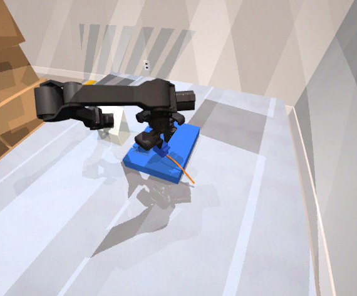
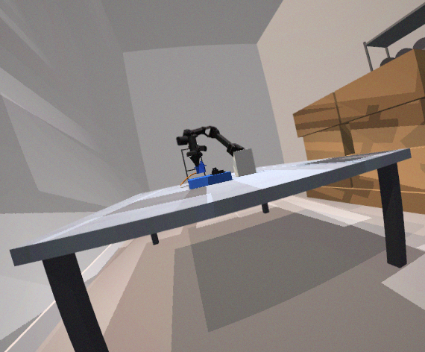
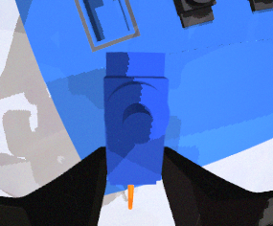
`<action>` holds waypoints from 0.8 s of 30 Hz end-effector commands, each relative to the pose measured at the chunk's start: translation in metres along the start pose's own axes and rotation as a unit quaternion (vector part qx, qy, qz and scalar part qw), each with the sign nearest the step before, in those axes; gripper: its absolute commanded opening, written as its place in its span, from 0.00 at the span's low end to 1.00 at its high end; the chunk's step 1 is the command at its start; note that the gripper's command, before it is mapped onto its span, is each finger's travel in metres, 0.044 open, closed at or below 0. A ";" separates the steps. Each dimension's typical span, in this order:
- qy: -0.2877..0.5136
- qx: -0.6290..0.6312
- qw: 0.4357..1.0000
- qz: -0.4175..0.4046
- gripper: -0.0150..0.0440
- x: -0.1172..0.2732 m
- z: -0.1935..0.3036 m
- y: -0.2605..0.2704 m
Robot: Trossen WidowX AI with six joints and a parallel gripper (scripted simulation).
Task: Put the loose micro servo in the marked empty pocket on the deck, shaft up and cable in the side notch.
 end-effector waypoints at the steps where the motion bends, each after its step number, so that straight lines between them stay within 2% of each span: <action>1: 0.002 -0.003 1.000 0.004 0.25 0.003 -0.002 0.001; 8: 0.002 -0.003 1.000 0.003 0.25 0.003 -0.004 0.012; 17: 0.002 -0.006 1.000 0.004 0.25 0.003 -0.009 -0.005; 24: 0.001 -0.097 0.995 0.004 0.25 0.003 -0.009 -0.005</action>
Point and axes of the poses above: the point midway between the two fingers, 35 mm back from their tips, its own x axis back along the fingers, its own y axis across the jaws, z = x × y, the point moved 9 cm from there along x, back along the fingers, and after that the axes turned 3 degrees about x, right-handed, at the moved point
